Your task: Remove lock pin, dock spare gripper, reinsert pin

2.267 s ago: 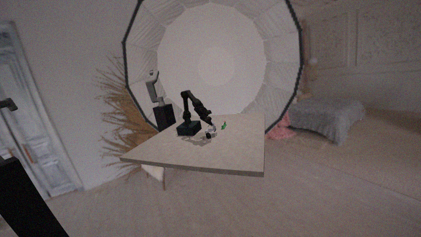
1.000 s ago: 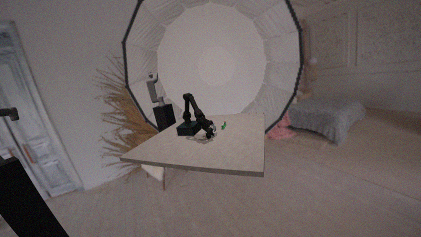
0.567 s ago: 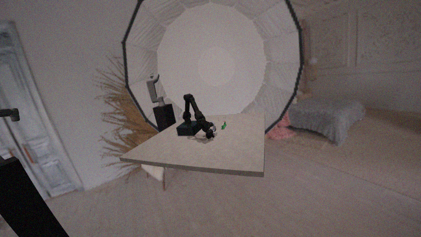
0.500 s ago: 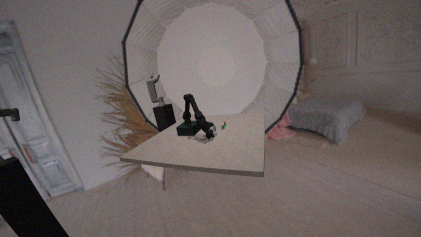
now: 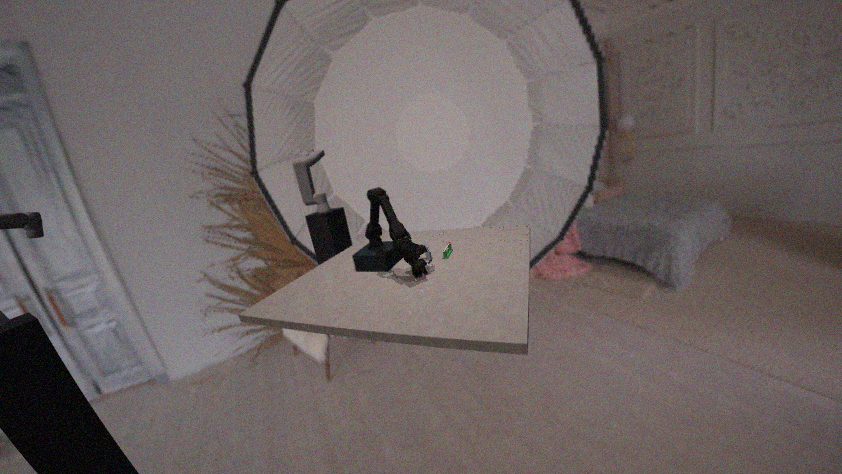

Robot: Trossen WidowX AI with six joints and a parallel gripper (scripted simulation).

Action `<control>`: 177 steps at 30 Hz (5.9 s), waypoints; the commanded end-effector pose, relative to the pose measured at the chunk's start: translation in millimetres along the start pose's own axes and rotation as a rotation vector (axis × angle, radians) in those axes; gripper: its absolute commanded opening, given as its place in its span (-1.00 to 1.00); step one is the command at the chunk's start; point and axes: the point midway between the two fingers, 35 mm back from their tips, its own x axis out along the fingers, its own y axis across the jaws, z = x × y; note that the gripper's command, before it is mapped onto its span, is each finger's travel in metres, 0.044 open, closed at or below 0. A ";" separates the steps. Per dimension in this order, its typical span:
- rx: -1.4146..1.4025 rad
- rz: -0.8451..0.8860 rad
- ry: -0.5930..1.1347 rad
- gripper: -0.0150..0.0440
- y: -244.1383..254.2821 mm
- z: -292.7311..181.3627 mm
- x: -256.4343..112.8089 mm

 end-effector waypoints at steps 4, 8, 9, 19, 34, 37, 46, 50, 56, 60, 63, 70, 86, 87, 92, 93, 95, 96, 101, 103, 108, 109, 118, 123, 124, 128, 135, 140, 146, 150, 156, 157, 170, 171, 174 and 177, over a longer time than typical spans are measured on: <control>-0.004 0.000 -0.005 -0.49 -3.4 12.0 -18.2; -0.005 0.000 -0.005 -0.49 -5.3 22.7 -36.1; -0.005 0.000 -0.005 -0.49 -5.6 25.4 -40.6; -0.005 0.000 -0.005 -0.49 -3.2 51.6 -87.4; -0.006 0.004 -0.001 -0.49 0.2 56.7 -98.5; -0.004 0.006 0.002 -0.49 0.8 56.7 -98.0; 0.038 0.041 0.075 -0.49 15.6 57.7 -88.4; 0.058 0.056 0.116 -0.49 23.6 57.8 -83.9; 0.088 0.075 0.180 -0.49 35.7 57.6 -77.8; 0.107 0.085 0.227 -0.49 44.2 57.2 -74.0; 0.120 0.091 0.262 -0.49 50.4 56.7 -71.5; 0.148 0.098 0.348 -0.49 65.1 55.0 -66.7; 0.176 0.082 0.576 -0.49 102.0 50.1 -60.2; 0.176 0.079 0.591 -0.49 104.2 49.8 -60.1; 0.174 0.059 0.665 -0.49 114.9 47.8 -60.2; 0.172 0.054 0.679 -0.49 116.9 47.4 -60.4; 0.170 0.043 0.708 -0.49 120.9 46.6 -60.8; 0.169 0.037 0.721 -0.49 122.9 46.4 -60.8; 0.162 0.001 0.785 -0.49 132.4 45.1 -61.3; 0.159 -0.015 0.810 -0.49 136.0 44.6 -61.8; 0.151 -0.064 0.865 -0.49 143.9 43.2 -63.8; 0.149 -0.074 0.874 -0.49 145.3 43.0 -64.3; 0.105 -0.167 0.968 -0.49 159.7 41.3 -68.7; 0.063 -0.221 1.018 -0.49 167.7 40.9 -71.5; 0.054 -0.232 1.027 -0.49 169.2 40.9 -72.1; 0.017 -0.281 1.061 -0.49 174.7 41.1 -74.8; -0.055 -0.373 1.106 -0.49 183.0 42.5 -80.0; -0.113 -0.444 1.132 -0.49 187.7 44.2 -84.2; -0.188 -0.533 1.151 -0.49 192.5 47.5 -89.2; -0.241 -0.595 1.155 -0.49 195.4 50.6 -92.6; -0.324 -0.689 1.147 -0.49 199.5 56.5 -97.4; -0.339 -0.705 1.145 -0.49 200.2 57.6 -98.2; -0.532 -0.907 1.068 -0.49 210.2 75.9 -107.1; -0.547 -0.921 1.059 -0.49 211.1 77.5 -107.7; -0.593 -0.966 1.030 -0.49 214.0 82.6 -109.4; -0.616 -0.987 1.013 -0.49 215.6 85.2 -110.1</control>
